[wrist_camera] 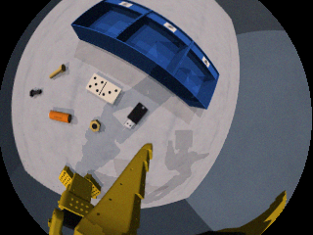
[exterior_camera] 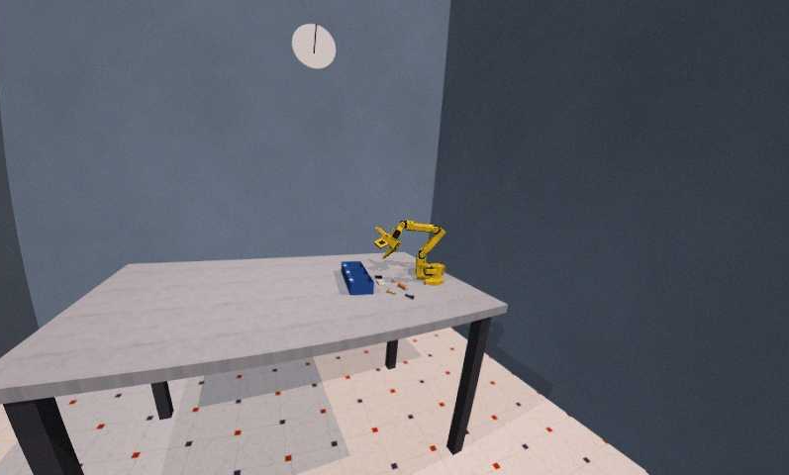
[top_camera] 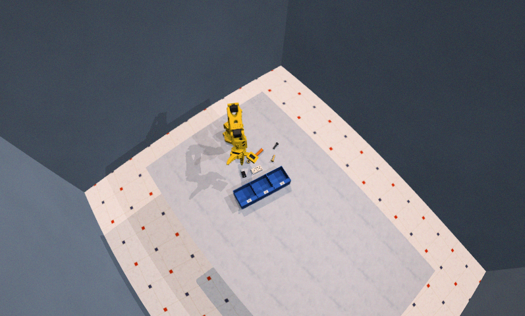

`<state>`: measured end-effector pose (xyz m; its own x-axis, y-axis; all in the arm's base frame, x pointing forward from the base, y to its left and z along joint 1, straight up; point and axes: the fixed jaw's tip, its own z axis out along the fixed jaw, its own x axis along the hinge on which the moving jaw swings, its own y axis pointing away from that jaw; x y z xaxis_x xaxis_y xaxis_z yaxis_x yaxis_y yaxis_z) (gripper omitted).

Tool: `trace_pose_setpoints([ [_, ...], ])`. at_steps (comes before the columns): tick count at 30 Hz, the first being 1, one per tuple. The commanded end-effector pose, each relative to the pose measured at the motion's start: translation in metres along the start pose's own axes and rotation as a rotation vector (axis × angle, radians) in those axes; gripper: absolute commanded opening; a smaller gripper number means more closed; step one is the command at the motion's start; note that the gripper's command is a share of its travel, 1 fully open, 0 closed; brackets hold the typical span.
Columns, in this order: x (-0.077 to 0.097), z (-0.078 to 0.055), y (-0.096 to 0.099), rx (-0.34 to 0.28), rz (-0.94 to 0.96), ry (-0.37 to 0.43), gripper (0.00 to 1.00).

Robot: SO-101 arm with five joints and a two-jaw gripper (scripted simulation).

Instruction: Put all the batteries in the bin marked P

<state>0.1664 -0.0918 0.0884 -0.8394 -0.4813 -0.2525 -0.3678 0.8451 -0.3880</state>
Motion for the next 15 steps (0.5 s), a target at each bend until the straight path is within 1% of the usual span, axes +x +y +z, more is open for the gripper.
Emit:
trace_pose_setpoints([
  [1,-0.018,-0.012,0.006,-0.044,0.105,-0.019,1.00],
  [2,-0.021,-0.014,0.010,-0.061,0.129,-0.016,1.00],
  [4,-0.021,-0.014,0.010,-0.061,0.129,-0.016,1.00],
  [10,-0.034,-0.025,0.032,-0.157,0.265,0.020,1.00],
  [15,-0.041,-0.034,0.048,-0.214,0.359,0.064,1.00],
])
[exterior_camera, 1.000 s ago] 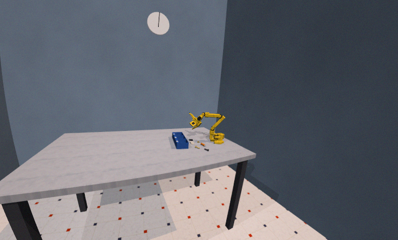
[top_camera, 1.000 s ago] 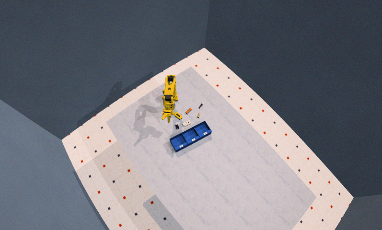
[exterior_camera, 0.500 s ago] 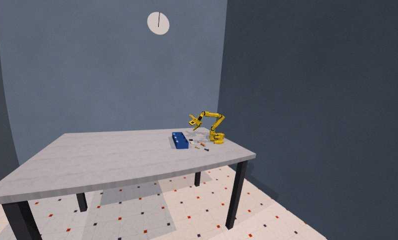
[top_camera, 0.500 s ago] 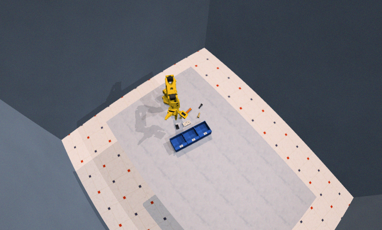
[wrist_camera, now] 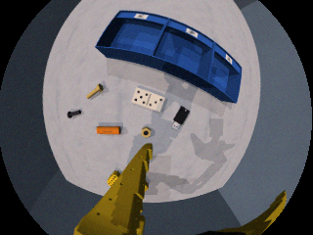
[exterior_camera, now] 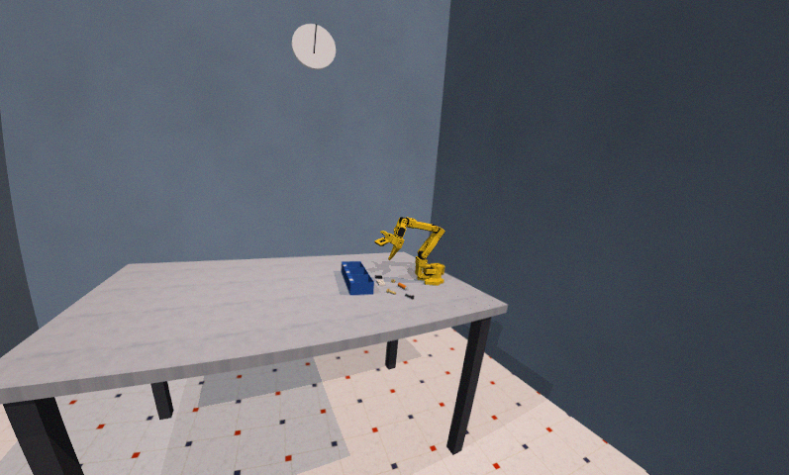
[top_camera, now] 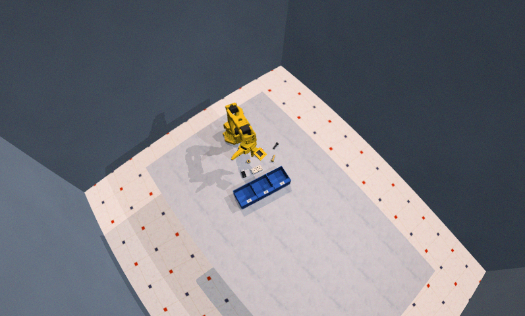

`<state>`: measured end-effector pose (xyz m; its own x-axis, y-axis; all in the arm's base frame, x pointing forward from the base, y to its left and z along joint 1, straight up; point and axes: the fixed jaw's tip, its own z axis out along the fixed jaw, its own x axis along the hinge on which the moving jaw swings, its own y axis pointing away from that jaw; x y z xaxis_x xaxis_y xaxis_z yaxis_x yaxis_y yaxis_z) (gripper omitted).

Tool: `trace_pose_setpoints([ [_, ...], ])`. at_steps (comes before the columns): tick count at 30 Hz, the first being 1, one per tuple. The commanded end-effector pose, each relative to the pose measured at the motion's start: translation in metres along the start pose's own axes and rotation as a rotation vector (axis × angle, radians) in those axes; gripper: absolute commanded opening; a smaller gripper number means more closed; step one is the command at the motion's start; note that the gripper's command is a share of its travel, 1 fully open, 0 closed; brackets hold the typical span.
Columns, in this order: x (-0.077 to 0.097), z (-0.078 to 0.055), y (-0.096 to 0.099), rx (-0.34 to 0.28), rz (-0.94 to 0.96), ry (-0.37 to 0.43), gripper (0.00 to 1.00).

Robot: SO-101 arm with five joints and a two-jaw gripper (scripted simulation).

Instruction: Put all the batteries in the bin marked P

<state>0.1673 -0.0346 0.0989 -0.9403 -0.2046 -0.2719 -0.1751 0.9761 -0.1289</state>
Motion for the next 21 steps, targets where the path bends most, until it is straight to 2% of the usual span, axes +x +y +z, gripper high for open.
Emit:
trace_pose_setpoints([
  [1,-0.008,-0.012,0.011,-0.028,0.085,0.008,1.00],
  [12,-0.006,-0.019,0.029,-0.067,0.183,0.066,1.00],
  [21,-0.006,-0.021,0.033,-0.072,0.202,0.078,1.00],
])
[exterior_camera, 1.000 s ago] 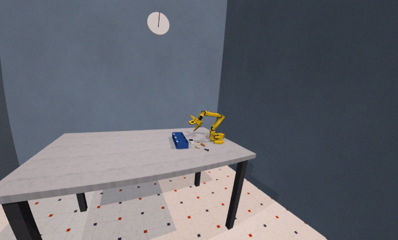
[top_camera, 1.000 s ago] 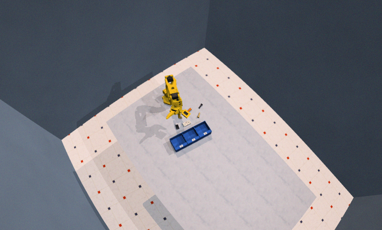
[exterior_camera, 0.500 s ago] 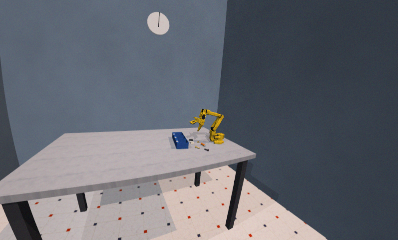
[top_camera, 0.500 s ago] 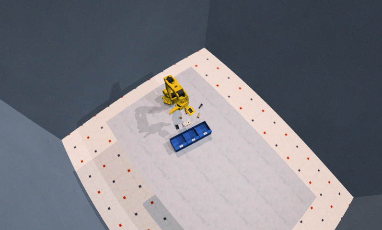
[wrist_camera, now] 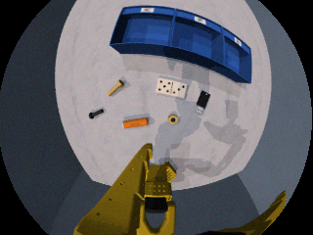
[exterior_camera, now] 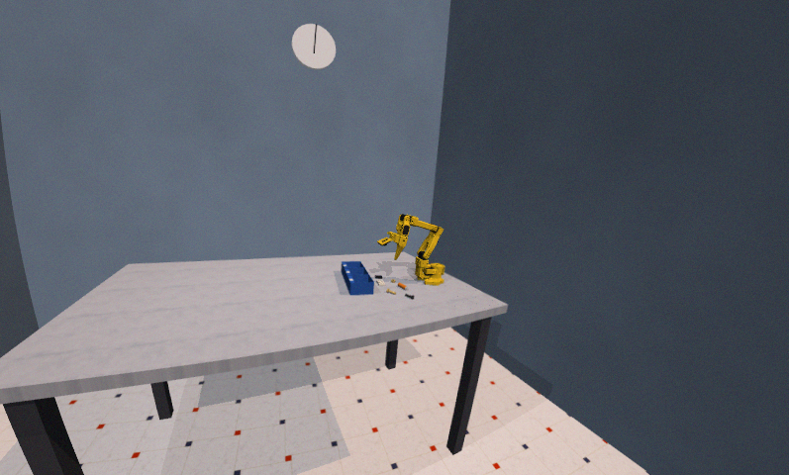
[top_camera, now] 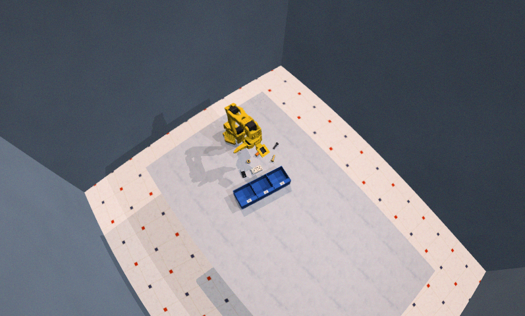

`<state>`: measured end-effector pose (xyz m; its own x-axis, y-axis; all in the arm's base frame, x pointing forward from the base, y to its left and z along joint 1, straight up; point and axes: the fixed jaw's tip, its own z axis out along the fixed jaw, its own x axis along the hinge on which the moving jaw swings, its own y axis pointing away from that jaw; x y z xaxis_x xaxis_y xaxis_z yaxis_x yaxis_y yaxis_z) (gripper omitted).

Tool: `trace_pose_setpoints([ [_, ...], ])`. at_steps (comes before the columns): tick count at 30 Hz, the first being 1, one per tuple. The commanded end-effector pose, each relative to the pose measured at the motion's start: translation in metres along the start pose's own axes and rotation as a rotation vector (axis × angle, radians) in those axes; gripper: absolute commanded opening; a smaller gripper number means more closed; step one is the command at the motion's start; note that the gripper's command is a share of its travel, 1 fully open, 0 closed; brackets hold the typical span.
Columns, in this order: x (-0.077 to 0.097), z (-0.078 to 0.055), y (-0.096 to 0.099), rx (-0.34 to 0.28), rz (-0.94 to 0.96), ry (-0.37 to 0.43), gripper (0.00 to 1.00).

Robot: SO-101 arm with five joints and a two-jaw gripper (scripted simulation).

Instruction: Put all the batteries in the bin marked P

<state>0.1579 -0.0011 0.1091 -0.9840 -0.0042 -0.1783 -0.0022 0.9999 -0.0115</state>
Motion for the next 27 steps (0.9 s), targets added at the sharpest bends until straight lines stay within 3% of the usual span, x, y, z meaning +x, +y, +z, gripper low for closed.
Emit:
trace_pose_setpoints([
  [1,-0.004,-0.006,0.001,-0.001,0.004,-0.032,1.00],
  [3,-0.010,-0.012,0.002,-0.001,0.006,-0.073,1.00],
  [23,-0.010,-0.011,0.001,0.000,0.007,-0.070,1.00],
  [27,-0.020,-0.009,-0.003,0.009,0.012,-0.110,1.00],
])
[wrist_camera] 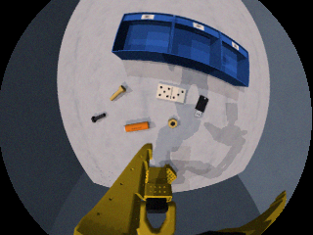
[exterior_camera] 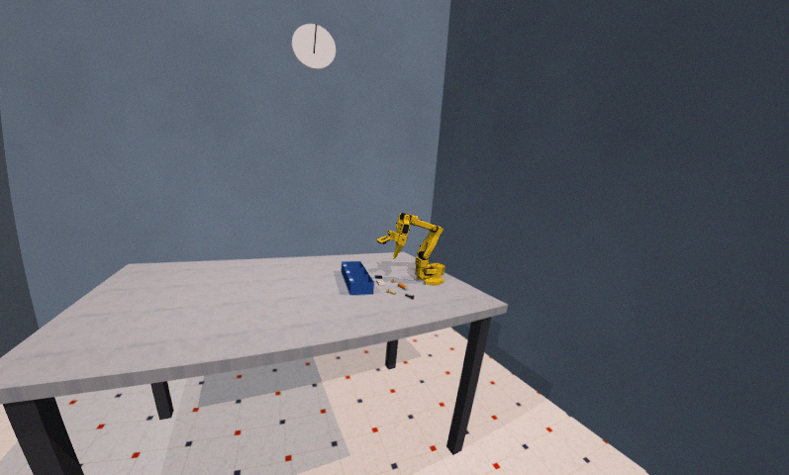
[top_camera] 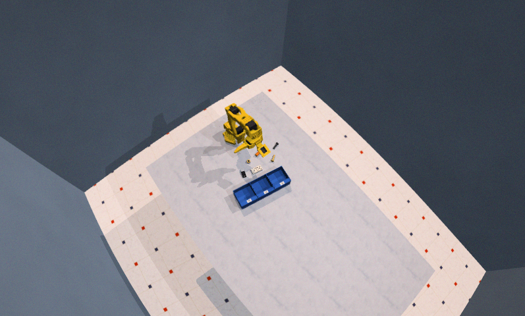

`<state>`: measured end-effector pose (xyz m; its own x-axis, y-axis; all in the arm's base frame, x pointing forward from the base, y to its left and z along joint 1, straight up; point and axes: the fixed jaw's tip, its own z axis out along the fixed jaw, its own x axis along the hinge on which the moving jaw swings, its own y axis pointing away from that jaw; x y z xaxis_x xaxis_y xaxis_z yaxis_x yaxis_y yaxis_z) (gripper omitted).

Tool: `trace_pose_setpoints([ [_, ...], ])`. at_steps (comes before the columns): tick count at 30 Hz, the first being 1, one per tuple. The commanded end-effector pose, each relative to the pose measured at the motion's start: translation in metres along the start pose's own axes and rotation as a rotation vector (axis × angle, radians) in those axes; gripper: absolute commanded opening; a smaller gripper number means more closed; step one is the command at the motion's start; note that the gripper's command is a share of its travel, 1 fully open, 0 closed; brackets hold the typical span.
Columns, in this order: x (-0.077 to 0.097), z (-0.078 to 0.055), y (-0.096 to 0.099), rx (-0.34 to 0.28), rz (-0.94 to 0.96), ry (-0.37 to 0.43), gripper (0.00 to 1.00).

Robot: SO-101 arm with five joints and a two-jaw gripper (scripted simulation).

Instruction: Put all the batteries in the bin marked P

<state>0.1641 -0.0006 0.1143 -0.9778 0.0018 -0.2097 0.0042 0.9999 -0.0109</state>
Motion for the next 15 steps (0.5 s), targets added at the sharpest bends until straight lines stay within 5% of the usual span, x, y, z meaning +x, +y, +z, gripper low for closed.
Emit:
trace_pose_setpoints([
  [1,-0.017,-0.004,-0.006,0.011,0.007,-0.094,1.00],
  [15,-0.072,0.006,-0.047,0.110,0.031,-0.347,1.00],
])
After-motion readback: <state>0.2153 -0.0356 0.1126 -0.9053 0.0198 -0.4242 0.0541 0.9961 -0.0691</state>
